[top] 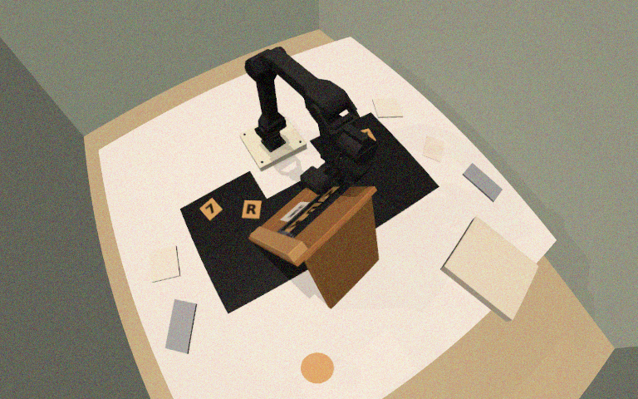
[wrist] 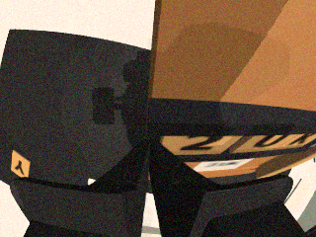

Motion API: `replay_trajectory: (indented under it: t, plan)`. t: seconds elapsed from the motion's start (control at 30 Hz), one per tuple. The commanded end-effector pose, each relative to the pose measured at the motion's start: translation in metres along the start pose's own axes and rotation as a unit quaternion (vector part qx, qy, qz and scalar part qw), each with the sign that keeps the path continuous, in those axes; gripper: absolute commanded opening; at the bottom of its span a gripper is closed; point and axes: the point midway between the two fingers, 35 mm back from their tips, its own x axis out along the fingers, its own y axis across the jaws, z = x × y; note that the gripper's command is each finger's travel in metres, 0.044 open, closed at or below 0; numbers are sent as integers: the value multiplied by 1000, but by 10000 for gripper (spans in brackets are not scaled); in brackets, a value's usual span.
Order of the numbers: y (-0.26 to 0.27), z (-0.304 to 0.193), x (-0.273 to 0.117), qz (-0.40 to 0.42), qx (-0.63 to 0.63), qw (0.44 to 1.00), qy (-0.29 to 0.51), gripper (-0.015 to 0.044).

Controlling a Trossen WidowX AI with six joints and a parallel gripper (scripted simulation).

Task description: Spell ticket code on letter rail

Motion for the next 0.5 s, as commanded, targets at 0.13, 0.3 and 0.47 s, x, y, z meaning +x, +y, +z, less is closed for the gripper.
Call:
replay_trajectory:
  t: [0.13,0.3,0.47]
  plan:
    - [-1,4,3,-3,3,1000,0,0]
    - [-1,3,3,-3,3,1000,0,0]
    - [-3,2,2,-3,3,1000,0,0]
